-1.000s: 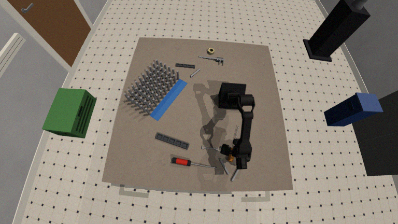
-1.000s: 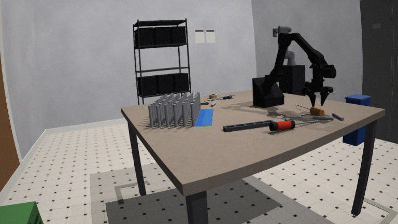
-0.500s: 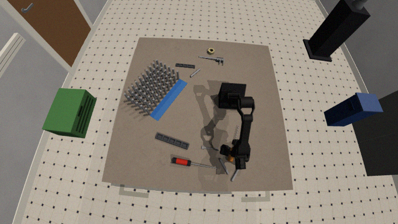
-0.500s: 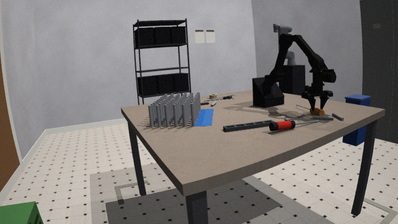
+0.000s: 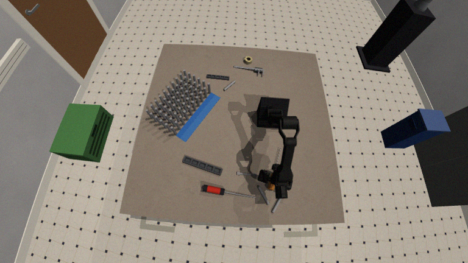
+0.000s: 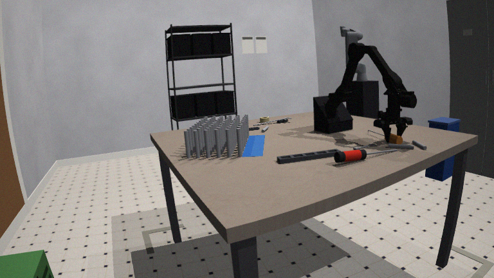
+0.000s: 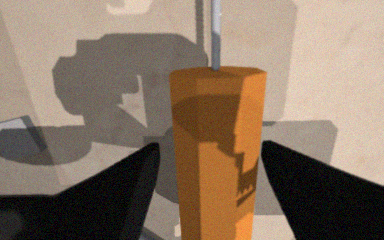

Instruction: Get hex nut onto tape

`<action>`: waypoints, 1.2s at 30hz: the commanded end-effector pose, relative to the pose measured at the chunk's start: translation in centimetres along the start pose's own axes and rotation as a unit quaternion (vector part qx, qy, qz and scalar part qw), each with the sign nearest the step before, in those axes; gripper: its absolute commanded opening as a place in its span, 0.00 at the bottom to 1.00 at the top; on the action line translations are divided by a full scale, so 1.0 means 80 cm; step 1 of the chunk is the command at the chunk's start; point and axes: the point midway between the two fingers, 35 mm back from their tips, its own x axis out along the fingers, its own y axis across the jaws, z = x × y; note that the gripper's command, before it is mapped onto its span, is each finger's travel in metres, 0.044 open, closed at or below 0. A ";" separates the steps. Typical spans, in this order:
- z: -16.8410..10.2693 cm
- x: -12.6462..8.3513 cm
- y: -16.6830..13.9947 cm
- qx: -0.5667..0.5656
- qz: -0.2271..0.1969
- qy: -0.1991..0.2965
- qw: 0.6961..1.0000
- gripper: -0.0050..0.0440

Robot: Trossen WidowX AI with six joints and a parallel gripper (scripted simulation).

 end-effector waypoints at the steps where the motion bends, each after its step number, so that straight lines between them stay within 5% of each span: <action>1: -0.008 -0.009 -0.003 -0.001 -0.007 0.015 1.000 0.61; 23: -0.008 -0.010 -0.003 -0.001 -0.008 0.014 1.000 0.33; 28: -0.014 -0.050 -0.006 0.001 -0.011 0.026 1.000 0.10; 32: -0.012 -0.086 -0.005 0.001 -0.010 0.027 1.000 0.10; 36: -0.011 -0.094 -0.004 0.000 -0.010 0.027 1.000 0.10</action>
